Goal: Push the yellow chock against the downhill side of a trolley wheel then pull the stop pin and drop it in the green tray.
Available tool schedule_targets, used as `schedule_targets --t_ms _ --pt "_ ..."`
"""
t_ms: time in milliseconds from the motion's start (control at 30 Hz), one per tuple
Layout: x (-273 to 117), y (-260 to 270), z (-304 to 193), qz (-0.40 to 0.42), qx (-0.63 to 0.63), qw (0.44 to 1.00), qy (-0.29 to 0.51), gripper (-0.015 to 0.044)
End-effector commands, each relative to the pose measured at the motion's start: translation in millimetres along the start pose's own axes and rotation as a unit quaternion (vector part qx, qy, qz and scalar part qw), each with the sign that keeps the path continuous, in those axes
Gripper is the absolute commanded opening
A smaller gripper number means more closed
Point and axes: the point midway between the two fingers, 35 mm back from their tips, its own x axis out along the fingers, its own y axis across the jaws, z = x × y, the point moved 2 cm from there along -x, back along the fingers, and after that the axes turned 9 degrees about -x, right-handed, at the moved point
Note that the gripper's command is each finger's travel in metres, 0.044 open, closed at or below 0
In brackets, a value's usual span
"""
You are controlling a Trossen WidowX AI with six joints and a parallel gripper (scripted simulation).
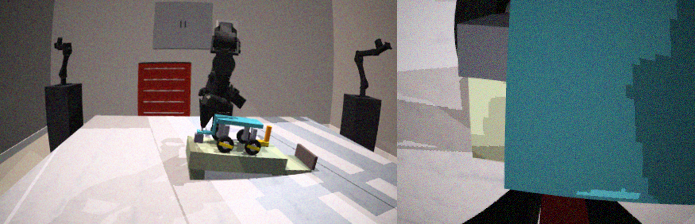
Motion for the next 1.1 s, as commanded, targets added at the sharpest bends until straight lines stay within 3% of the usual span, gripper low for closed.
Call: schedule_targets --t_ms 0,1067 --pt "-4.4 -0.3 -0.8 0.001 -0.003 1.0 0.0 0.0" --pt "-28.1 2.4 -1.8 0.001 -0.003 1.0 0.0 0.0"
